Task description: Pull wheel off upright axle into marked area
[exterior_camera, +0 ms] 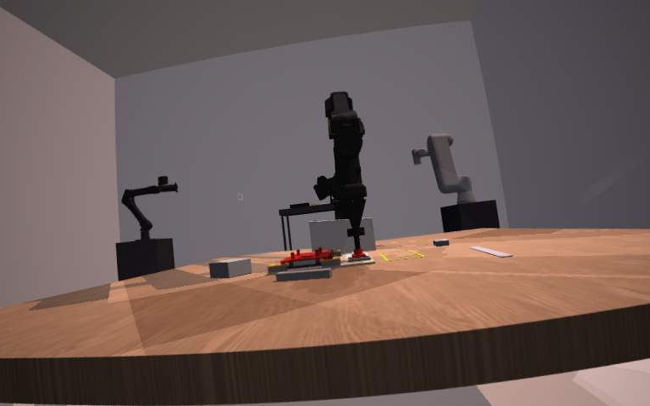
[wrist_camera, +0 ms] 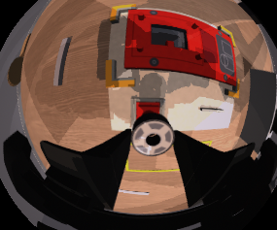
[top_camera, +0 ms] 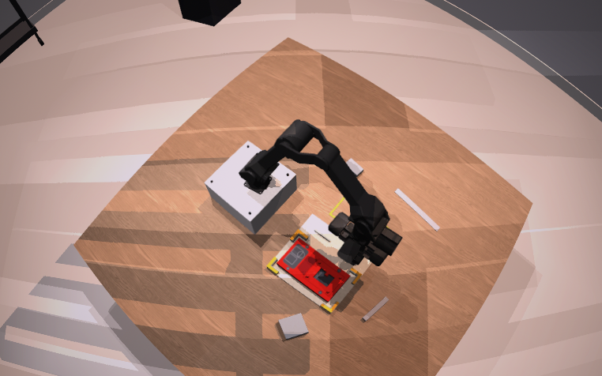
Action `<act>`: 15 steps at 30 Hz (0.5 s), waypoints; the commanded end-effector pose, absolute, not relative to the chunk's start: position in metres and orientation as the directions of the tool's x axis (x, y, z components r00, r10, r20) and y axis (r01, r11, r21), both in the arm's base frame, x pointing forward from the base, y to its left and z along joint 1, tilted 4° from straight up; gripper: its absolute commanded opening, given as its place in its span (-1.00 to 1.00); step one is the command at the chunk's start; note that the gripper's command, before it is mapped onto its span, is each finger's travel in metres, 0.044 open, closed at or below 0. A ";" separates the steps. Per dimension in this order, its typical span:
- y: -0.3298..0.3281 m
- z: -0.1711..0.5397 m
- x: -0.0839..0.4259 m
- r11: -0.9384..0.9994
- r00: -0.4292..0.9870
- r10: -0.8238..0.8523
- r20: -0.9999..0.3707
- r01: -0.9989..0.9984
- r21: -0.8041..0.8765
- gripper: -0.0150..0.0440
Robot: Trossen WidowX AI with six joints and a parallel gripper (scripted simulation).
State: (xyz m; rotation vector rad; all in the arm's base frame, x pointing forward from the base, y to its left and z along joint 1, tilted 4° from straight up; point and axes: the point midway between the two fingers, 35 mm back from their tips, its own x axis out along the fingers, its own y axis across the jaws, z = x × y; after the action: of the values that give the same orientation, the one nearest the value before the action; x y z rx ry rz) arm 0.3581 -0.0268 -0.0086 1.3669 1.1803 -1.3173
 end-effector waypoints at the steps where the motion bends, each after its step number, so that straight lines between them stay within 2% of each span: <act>1: -0.027 -0.006 0.358 -0.165 -0.010 0.059 -0.998 0.986 -0.020 -0.49; 15: -0.028 0.005 0.358 -0.165 -0.009 0.059 -0.998 0.986 -0.019 -0.49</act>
State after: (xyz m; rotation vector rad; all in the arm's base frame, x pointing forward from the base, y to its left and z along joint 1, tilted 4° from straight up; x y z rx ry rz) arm 0.3563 -0.0270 -0.0026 1.3647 1.1849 -1.3237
